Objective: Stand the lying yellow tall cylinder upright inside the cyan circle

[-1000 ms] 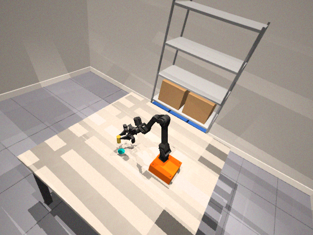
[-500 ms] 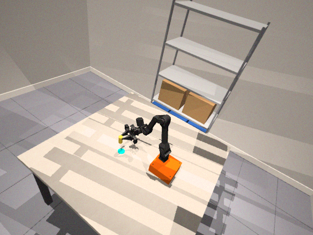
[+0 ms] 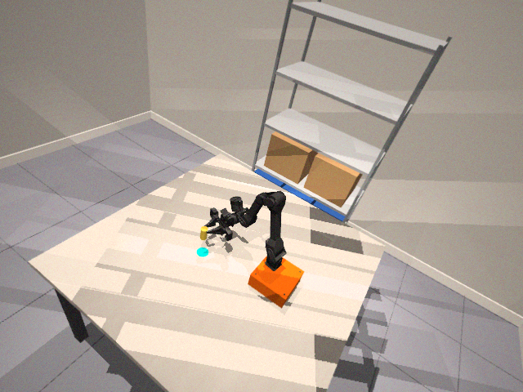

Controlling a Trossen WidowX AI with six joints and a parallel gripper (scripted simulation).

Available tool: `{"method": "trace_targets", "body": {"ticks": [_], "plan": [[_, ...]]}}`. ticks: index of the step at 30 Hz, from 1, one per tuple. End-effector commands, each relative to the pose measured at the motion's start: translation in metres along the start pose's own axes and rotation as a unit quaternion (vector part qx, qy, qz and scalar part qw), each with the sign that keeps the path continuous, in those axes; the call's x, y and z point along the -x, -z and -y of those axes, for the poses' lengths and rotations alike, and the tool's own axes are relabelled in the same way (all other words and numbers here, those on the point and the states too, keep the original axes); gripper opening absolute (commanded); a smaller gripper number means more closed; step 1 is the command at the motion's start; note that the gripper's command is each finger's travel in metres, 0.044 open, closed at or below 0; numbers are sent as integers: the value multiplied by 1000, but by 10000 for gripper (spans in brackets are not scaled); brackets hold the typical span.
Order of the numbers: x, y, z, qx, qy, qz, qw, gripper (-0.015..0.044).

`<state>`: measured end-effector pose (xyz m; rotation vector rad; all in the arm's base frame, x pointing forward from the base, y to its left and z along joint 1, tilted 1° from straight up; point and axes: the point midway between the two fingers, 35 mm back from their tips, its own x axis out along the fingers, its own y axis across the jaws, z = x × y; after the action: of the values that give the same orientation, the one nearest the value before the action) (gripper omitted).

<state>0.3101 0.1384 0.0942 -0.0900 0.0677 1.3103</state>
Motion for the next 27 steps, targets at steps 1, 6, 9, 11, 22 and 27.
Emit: {"method": "trace_targets", "body": {"ticks": [1,6,9,11,22,27], "plan": [[1,0,-2,-3,-3,1,1000,105],[1,0,-2,-3,-3,1,1000,105],[1,0,-2,-3,-3,1,1000,105],[0,2,-2,-3,-3,1,1000,105],[-3,32,2,-4,-3,1,1000,105],[-5,46,2,-4,-3,1,1000,105]]}}
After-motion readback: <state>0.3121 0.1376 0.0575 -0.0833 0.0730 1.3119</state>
